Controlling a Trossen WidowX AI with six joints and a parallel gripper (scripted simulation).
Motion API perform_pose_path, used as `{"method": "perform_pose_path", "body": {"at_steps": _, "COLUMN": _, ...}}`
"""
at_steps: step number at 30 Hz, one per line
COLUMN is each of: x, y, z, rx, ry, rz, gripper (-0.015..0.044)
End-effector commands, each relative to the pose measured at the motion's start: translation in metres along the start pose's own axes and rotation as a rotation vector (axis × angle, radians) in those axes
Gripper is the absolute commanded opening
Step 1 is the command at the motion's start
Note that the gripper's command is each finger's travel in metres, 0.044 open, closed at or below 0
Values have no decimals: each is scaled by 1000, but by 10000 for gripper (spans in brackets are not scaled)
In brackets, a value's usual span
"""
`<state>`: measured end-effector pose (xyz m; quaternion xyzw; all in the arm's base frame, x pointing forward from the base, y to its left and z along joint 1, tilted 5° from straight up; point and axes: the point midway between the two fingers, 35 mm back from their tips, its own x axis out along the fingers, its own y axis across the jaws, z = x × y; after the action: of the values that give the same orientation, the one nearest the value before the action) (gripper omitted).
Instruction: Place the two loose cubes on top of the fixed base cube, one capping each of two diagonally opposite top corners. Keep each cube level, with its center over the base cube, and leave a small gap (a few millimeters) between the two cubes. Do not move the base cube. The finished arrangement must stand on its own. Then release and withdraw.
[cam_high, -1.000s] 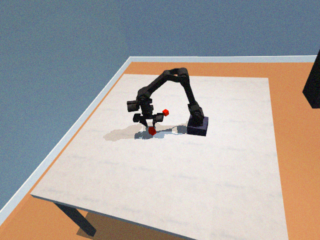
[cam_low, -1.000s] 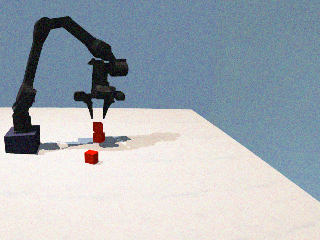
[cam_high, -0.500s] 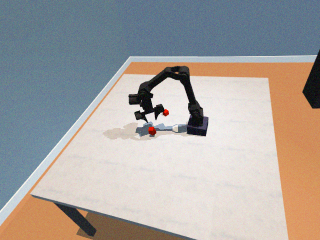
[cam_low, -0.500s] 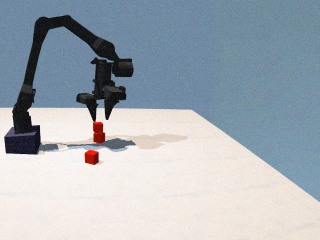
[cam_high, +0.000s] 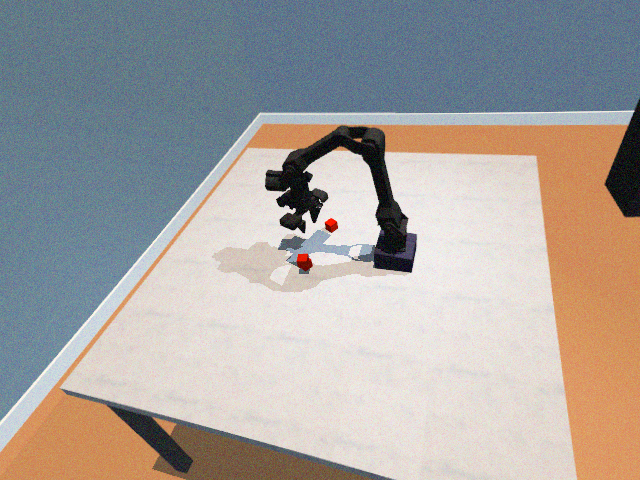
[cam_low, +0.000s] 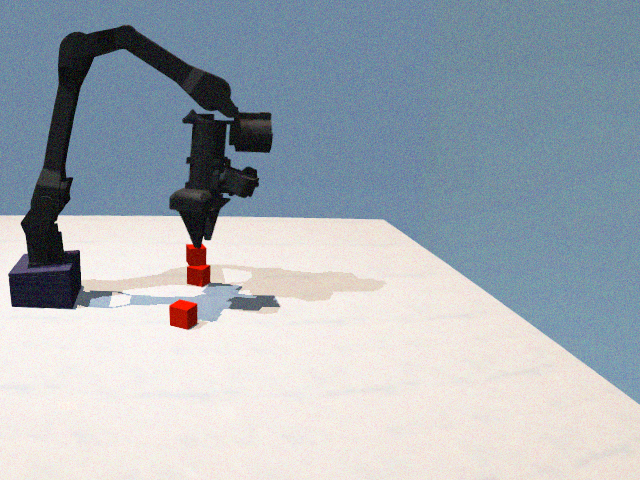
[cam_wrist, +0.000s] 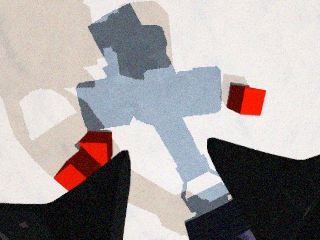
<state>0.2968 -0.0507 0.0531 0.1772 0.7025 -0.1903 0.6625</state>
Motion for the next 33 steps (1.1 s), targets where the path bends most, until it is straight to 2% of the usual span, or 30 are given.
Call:
{"method": "perform_pose_path", "body": {"at_steps": 1, "x": -6, "y": -17, "z": 4, "rx": -165, "ry": -9, "rz": -3, "gripper": 265}}
{"method": "perform_pose_path", "body": {"at_steps": 28, "x": -25, "y": -115, "z": 6, "rx": -1318, "ry": -4, "rz": -5, "gripper": 265}}
{"method": "perform_pose_path", "body": {"at_steps": 33, "x": -26, "y": -119, "z": 5, "rx": -1382, "ry": -4, "rz": -5, "gripper": 265}}
